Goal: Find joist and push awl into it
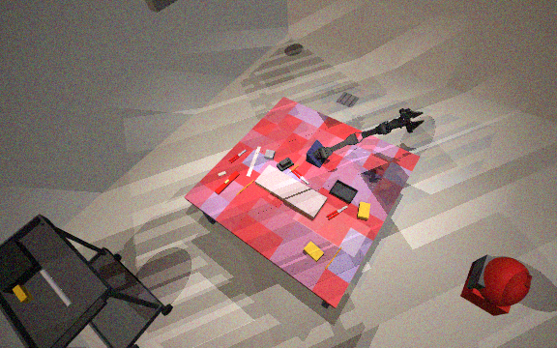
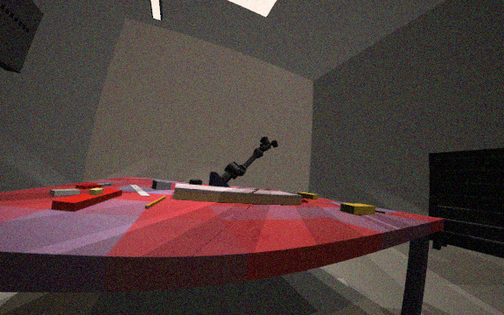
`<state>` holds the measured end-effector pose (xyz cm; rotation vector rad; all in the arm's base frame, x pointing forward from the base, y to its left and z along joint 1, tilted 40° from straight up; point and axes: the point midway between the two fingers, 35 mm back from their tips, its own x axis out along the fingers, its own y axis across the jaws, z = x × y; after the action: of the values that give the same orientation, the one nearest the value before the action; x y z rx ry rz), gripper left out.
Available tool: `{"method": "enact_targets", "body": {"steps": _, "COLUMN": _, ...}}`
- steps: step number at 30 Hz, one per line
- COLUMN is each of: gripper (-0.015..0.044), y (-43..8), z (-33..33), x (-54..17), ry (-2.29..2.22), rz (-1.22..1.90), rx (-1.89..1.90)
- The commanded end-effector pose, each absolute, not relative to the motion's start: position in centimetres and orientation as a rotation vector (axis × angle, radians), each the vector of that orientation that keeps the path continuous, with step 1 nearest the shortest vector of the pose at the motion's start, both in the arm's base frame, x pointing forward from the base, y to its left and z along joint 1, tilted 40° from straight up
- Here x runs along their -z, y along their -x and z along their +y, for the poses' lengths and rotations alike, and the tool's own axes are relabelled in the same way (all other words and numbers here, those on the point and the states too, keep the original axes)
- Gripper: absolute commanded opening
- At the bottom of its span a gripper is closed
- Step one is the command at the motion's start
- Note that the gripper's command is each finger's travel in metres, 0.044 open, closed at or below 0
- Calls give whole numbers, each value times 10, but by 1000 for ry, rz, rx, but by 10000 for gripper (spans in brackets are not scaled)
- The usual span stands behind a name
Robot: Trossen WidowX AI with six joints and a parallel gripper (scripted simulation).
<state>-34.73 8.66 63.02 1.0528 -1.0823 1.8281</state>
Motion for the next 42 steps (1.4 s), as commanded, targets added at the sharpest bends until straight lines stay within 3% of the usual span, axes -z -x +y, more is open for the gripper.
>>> {"method": "enact_targets", "body": {"steps": 1, "gripper": 426, "y": 346, "z": 87, "x": -631, "ry": -1054, "rz": -1083, "rx": -1824}}
{"method": "enact_targets", "body": {"steps": 5, "gripper": 440, "y": 315, "z": 84, "x": -647, "ry": -1076, "rz": -1093, "rx": -1720}}
{"method": "enact_targets", "body": {"steps": 21, "gripper": 440, "y": 67, "z": 46, "x": -706, "ry": -1089, "rz": -1031, "rx": -949}}
{"method": "enact_targets", "body": {"steps": 32, "gripper": 440, "y": -93, "z": -6, "x": -680, "ry": -951, "rz": -872, "rx": -457}}
{"method": "enact_targets", "body": {"steps": 42, "gripper": 440, "y": -229, "z": -71, "x": -607, "ry": -816, "rz": -591, "rx": -95}}
